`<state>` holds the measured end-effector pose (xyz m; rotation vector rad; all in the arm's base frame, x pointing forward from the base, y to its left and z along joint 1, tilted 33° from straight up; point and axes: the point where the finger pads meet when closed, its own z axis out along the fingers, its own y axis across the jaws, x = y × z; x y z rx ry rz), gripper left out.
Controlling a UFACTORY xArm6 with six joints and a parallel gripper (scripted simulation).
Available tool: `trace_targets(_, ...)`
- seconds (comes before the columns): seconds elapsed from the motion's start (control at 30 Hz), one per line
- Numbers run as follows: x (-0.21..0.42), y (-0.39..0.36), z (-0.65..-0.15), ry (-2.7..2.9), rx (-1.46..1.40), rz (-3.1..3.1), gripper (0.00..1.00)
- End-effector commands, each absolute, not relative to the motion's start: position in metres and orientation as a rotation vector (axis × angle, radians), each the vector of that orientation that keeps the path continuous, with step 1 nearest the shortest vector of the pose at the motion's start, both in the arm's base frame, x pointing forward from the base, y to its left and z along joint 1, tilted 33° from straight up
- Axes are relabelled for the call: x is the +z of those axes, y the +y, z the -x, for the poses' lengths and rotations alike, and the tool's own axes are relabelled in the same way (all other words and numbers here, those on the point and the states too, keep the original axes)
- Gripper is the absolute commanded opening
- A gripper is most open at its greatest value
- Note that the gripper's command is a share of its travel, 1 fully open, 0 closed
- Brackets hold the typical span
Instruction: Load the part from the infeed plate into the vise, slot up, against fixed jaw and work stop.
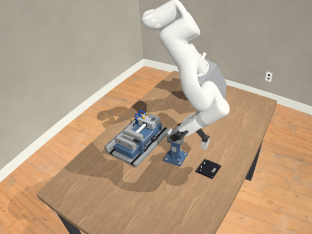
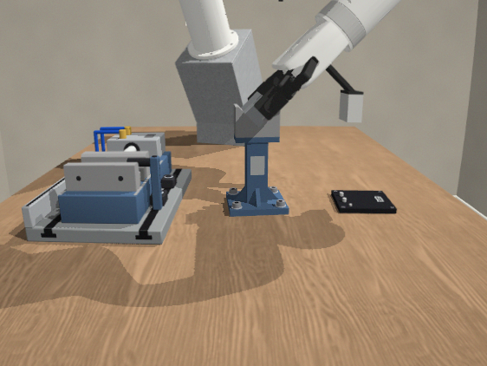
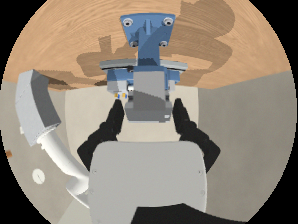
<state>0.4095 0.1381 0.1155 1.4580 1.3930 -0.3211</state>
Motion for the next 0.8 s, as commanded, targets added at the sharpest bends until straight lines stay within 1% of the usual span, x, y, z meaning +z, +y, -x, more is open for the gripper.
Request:
trace_targets(0.0, 0.1163, 0.1390, -0.4099, 1.393, -0.318, -1.459, 0.89)
trace_targets(0.2, 0.1163, 0.1390, -0.4099, 1.393, -0.318, -1.459, 0.89)
trace_targets(0.23, 0.1163, 0.1390, -0.4099, 1.393, -0.318, -1.459, 0.00)
trace_targets(0.77, 0.1163, 0.1390, -0.4099, 1.393, -0.318, -1.459, 0.00)
